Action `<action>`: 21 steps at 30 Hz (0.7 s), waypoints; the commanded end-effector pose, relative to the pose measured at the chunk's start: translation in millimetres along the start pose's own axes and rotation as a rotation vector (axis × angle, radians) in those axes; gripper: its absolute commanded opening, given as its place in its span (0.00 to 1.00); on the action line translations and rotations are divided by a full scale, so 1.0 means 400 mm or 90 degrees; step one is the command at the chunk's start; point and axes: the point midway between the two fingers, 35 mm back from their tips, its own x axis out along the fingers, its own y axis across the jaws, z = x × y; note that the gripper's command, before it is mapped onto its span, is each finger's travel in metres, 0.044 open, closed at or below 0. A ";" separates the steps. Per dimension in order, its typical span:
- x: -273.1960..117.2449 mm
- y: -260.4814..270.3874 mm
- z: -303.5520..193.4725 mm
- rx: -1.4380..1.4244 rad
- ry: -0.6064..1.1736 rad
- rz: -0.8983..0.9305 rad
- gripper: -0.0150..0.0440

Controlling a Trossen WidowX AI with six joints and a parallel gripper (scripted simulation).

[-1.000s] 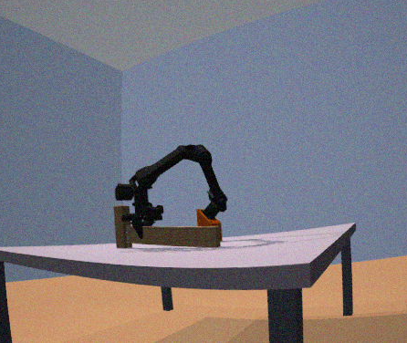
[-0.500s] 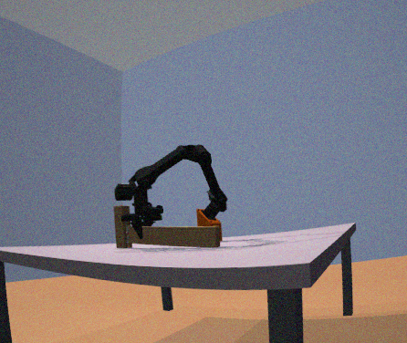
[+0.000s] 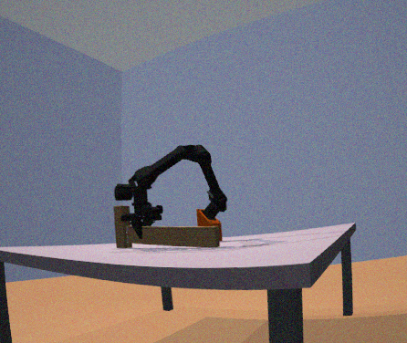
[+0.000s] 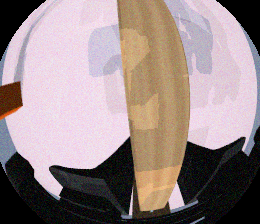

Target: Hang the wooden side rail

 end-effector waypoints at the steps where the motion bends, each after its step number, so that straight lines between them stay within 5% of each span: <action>1: -0.008 -0.001 -0.008 -0.001 0.003 -0.006 0.25; 21: -0.009 -0.003 -0.013 -0.001 0.003 -0.006 0.25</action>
